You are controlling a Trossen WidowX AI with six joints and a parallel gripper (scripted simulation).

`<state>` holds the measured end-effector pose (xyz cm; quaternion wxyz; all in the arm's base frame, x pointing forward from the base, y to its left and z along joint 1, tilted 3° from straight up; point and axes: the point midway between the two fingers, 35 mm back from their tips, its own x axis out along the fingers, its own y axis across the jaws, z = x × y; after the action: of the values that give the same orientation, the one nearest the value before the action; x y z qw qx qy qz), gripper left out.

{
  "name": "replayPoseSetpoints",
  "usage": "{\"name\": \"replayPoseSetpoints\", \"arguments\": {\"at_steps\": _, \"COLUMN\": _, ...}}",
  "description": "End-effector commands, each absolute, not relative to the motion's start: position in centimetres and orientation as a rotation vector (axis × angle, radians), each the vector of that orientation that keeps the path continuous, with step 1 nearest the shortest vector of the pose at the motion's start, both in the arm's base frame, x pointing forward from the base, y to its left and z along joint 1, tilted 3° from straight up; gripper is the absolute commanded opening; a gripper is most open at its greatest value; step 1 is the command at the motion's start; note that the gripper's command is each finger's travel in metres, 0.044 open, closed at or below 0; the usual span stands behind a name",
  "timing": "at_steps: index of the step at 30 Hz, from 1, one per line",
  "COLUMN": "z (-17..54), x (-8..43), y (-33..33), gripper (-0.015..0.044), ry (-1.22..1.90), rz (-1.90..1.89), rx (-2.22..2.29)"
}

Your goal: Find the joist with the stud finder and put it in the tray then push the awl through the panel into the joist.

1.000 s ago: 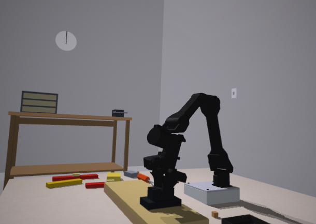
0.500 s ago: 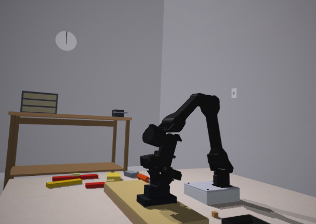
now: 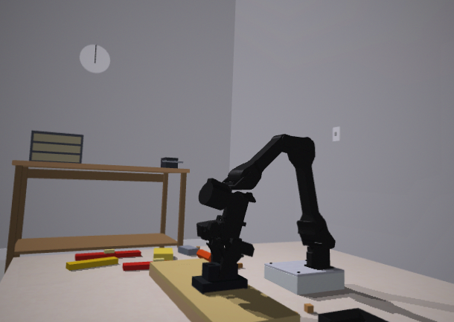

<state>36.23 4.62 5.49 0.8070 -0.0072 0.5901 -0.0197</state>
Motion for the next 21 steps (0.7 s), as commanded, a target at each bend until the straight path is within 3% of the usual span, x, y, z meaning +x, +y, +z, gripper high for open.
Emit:
{"name": "replayPoseSetpoints", "arguments": {"at_steps": 1, "z": 5.5, "x": 36.2, "y": 3.6, "gripper": 0.0, "ry": 1.262, "rz": -0.051, "rx": -0.022}}
{"name": "replayPoseSetpoints", "arguments": {"at_steps": 21, "z": 5.7, "x": 36.1, "y": -0.5, "gripper": 0.0, "ry": 1.262, "rz": -0.054, "rx": -0.025}}
